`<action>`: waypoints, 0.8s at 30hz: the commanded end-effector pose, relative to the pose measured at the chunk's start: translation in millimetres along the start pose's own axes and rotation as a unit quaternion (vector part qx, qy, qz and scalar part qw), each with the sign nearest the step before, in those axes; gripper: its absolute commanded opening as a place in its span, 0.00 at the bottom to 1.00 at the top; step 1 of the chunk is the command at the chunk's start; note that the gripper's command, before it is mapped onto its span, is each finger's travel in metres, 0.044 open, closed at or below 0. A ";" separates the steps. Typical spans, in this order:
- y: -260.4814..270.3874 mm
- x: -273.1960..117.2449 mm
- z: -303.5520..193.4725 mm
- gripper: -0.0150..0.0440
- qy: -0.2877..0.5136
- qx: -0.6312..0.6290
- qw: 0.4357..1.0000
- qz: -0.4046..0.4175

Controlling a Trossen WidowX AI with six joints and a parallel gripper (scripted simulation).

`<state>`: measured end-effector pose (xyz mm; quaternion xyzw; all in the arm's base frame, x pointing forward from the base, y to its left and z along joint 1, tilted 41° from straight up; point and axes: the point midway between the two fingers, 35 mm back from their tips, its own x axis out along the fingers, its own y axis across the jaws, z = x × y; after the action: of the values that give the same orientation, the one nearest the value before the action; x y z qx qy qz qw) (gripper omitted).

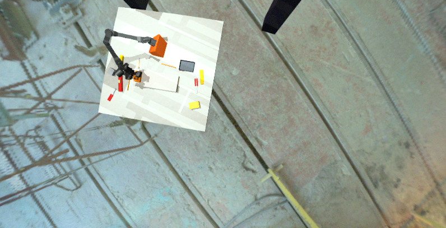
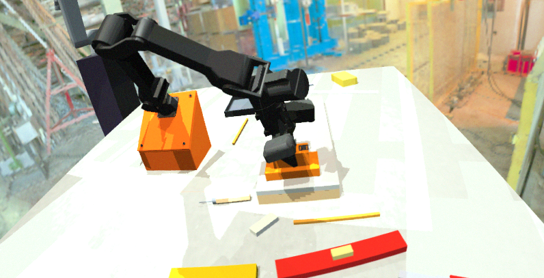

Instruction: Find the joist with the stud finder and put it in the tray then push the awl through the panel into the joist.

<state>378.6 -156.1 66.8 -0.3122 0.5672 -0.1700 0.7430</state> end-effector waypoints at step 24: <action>-4.8 -68.6 23.1 0.25 0.001 0.006 1.000 -0.003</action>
<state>378.5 -125.8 99.3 -0.3086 0.5777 -0.1697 0.7363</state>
